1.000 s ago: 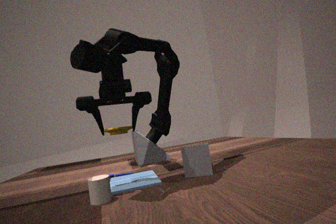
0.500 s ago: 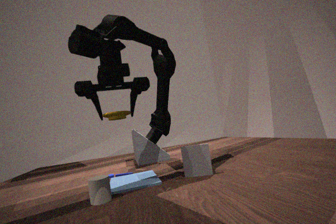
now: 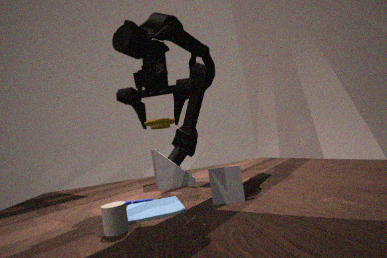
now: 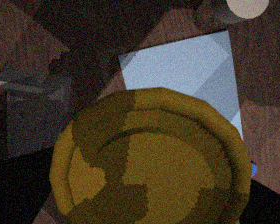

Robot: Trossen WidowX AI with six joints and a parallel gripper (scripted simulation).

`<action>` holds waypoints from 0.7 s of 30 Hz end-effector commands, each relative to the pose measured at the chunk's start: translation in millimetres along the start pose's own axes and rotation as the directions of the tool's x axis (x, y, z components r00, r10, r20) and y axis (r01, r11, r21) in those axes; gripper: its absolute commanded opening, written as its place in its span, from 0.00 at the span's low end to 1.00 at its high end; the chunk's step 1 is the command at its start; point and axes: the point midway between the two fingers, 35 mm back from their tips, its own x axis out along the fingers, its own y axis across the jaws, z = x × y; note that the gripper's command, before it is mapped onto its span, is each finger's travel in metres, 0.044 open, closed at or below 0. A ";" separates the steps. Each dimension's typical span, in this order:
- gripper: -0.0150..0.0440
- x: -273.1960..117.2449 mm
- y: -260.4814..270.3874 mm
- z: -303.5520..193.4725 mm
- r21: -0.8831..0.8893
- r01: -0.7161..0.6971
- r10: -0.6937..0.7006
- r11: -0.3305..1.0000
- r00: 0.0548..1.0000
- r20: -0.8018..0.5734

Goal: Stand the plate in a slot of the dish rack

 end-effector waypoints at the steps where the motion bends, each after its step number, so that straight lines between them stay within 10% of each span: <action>1: 0.25 -2.2 16.3 -11.1 0.139 0.001 -0.001 0.990 1.000 0.001; 21: 0.25 -5.3 86.2 -75.3 0.734 0.004 -0.023 0.679 1.000 0.016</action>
